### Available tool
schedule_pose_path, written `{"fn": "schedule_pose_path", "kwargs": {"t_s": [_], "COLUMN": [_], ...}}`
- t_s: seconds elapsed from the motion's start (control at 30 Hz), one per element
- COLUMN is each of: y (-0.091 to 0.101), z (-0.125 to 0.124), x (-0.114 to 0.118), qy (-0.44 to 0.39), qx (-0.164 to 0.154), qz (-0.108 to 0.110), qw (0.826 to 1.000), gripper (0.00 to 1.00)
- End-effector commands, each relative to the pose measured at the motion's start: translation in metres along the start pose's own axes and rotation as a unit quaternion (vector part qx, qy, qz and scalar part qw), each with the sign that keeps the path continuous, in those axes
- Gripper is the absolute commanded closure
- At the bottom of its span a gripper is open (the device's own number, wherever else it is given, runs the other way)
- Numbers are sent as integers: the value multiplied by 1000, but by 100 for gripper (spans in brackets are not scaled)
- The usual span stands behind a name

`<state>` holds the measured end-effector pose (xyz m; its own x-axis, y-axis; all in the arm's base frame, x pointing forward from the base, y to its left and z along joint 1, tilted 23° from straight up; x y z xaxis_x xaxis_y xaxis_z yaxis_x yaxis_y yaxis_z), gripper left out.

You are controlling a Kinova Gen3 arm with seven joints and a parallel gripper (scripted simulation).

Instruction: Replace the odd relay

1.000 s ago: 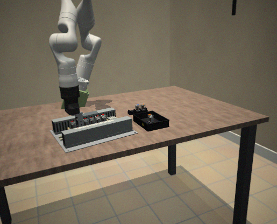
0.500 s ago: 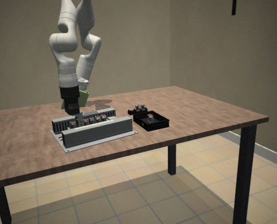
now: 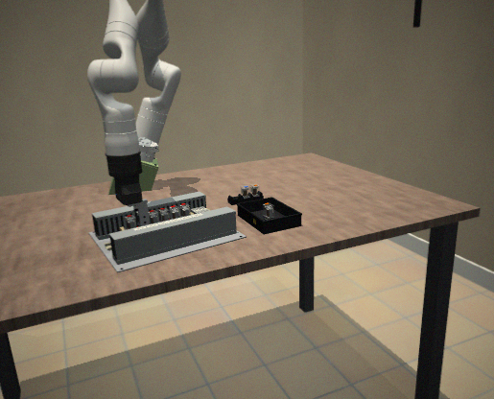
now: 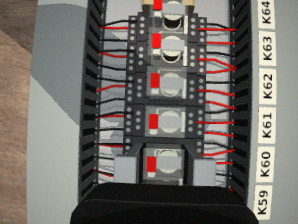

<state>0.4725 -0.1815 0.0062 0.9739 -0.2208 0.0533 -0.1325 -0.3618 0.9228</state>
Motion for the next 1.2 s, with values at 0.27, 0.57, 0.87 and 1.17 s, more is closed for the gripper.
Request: {"fn": "schedule_pose_path", "kwargs": {"t_s": [0.27,0.57,0.87,1.17], "y": [1,2,1,0], "z": [0,-1,0,1], "x": [1,1,1,1], "qy": [-1,-2,-1,-3], "qx": [0,1,0,1], "qz": [1,2,1,2], "qw": [1000,1000,1000,1000], "gripper": [100,100,100,100]}}
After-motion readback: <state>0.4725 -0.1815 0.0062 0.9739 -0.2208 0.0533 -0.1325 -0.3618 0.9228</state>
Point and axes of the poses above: the point where the finger pads meet when closed, its own y axis back along the fingers, its own x axis across the jaws, z = x × y, the point moved 5 cm from there along y, back along the fingers, and after that the axes turned 10 degrees about -y, right-handed, at the moved point
